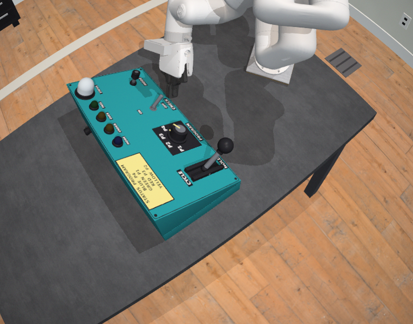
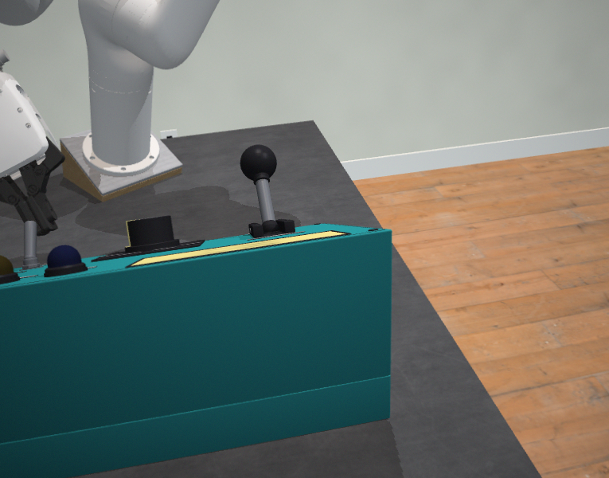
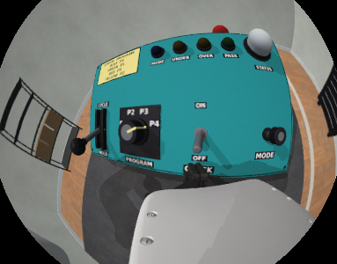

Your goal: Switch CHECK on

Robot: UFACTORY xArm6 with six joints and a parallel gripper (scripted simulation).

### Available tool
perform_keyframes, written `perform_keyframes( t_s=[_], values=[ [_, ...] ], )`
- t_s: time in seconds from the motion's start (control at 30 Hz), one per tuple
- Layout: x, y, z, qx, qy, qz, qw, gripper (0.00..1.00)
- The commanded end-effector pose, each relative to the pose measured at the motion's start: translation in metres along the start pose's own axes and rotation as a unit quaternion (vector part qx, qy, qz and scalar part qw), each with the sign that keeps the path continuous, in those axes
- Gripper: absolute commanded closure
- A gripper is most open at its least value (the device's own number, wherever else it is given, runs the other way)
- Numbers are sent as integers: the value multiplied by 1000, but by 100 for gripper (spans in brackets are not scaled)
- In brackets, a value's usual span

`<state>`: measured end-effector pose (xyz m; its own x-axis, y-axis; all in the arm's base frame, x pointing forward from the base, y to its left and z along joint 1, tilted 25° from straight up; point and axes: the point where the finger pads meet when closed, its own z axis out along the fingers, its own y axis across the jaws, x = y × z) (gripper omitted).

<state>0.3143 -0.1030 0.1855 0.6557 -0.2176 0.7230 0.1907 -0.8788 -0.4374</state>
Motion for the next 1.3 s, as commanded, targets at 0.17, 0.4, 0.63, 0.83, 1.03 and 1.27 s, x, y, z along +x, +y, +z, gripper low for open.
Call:
perform_keyframes(
  t_s=[0.17,0.4,0.63,0.83,1.03,1.27],
  values=[
    [2,0,0,-1,1,-1,1000,100],
    [4,0,-1,-1,1,-1,1000,100],
    [7,0,-1,-1,1,-1,1000,100],
    [11,0,-1,-1,1,-1,1000,100],
    [17,0,-1,-1,1,-1,1000,100],
    [21,0,-1,-1,1,-1,1000,100]
  ],
)
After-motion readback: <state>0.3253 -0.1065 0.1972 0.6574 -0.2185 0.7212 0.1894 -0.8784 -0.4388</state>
